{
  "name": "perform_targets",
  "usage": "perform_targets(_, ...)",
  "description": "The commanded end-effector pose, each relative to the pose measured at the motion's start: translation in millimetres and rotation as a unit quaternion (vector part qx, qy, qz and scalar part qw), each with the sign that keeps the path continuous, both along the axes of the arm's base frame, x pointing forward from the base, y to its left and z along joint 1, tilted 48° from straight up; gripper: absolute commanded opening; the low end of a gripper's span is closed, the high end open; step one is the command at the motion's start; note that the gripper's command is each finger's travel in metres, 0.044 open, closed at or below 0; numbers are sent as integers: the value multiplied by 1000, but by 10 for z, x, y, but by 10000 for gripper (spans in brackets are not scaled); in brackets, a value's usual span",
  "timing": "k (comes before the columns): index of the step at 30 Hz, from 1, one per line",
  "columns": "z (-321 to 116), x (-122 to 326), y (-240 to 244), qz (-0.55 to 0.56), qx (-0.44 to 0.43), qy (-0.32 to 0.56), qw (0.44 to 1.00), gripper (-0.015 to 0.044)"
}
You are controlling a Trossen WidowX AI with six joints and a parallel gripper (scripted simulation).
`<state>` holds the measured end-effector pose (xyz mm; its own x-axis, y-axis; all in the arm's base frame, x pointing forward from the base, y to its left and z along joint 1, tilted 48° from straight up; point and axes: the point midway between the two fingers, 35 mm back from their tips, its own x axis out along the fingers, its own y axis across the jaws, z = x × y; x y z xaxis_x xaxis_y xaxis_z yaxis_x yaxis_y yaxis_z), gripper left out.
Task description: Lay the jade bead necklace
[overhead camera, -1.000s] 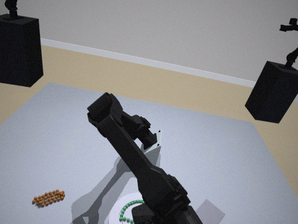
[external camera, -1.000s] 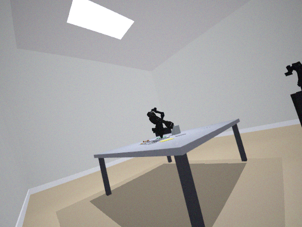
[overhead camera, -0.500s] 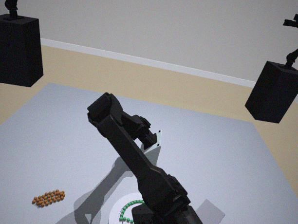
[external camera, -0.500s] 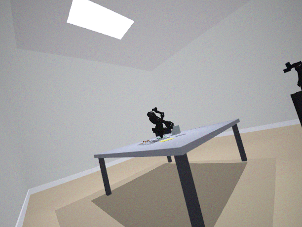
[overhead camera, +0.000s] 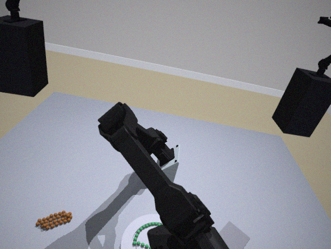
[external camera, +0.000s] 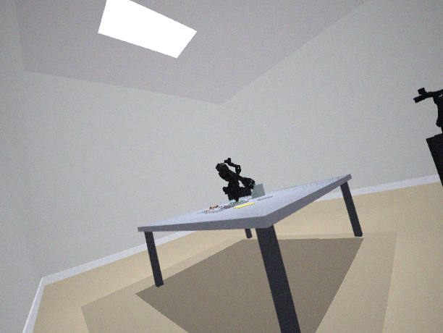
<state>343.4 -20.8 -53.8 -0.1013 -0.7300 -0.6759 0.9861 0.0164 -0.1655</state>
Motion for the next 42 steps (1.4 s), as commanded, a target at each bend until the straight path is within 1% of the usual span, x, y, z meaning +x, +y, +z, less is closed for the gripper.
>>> perform_targets(1,-8,20,18,0,1,-2,1000,0)
perform_targets(7,-58,12,-37,0,1,-2,1000,0)
perform_targets(24,-23,10,-9,-1,1,-1,1000,440)
perform_targets(42,0,13,16,0,1,-2,1000,440)
